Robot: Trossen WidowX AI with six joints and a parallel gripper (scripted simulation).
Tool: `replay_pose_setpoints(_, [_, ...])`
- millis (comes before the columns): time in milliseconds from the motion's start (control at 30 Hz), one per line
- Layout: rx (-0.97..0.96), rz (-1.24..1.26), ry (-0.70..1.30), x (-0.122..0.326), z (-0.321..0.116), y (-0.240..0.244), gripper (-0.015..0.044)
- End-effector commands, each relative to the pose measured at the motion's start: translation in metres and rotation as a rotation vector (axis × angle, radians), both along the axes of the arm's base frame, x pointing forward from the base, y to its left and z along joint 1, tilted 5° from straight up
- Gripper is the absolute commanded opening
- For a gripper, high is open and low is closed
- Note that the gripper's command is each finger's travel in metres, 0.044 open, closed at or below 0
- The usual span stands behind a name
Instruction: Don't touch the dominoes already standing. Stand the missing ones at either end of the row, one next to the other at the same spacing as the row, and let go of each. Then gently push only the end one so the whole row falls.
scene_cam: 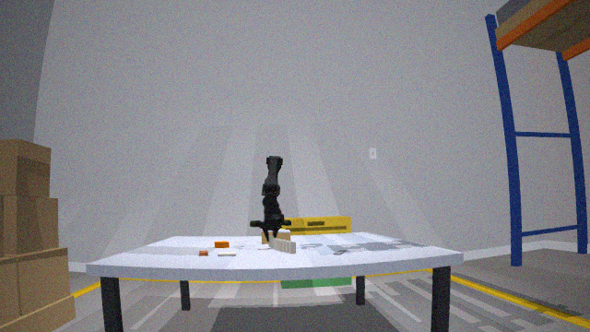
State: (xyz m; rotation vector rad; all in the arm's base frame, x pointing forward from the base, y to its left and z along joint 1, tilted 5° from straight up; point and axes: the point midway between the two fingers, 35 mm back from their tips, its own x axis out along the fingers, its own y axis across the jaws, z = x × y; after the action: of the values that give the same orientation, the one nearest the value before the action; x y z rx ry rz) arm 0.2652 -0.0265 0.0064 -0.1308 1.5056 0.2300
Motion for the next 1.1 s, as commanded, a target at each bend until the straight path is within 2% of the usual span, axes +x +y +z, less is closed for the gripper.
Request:
replay_pose_setpoints(0, [0.002,-0.004,0.001,0.000,-0.001,0.000,0.0107])
replay_pose_setpoints(433, [0.002,-0.004,0.001,0.000,-0.001,0.000,0.0440])
replay_pose_setpoints(567, [0.001,-0.004,0.000,0.002,0.009,-0.001,0.0440])
replay_pose_setpoints(733, [0.000,-0.001,0.000,0.003,0.088,-0.008,0.0440])
replay_pose_setpoints(867, [0.000,0.000,0.000,-0.006,0.127,-0.009,0.0440])
replay_pose_setpoints(1067, [-0.001,0.000,0.001,-0.006,0.130,-0.009,0.0440])
